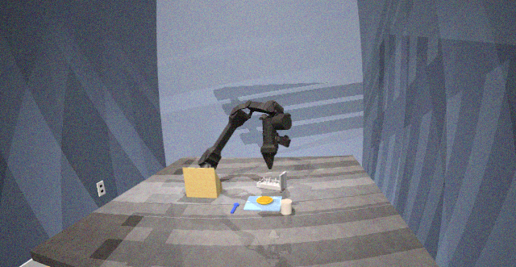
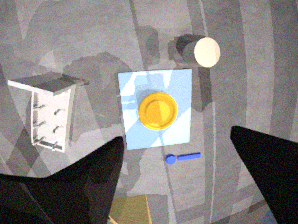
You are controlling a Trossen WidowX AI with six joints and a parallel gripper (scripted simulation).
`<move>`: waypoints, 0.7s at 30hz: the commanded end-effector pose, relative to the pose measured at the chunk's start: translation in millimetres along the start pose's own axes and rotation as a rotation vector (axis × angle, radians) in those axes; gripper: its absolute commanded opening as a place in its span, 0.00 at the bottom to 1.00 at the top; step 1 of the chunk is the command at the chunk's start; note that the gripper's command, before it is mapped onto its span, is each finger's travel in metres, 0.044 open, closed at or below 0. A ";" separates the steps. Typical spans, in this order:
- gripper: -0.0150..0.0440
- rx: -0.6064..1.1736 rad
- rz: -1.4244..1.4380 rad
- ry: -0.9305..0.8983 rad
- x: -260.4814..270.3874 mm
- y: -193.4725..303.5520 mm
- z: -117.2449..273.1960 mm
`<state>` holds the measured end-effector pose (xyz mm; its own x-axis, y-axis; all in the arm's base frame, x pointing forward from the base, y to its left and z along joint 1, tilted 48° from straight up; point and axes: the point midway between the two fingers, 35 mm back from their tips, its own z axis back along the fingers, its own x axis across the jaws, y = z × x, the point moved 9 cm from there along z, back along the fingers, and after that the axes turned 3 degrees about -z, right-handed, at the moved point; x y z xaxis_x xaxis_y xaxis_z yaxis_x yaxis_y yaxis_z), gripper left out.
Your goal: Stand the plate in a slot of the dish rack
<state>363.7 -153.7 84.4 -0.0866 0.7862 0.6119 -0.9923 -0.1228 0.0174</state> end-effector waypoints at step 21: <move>0.93 0.015 -0.060 -0.154 -14.2 34.1 -100.6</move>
<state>322.5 -105.1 -5.5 -0.0102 0.6854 0.7281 -0.9902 -0.1086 0.0884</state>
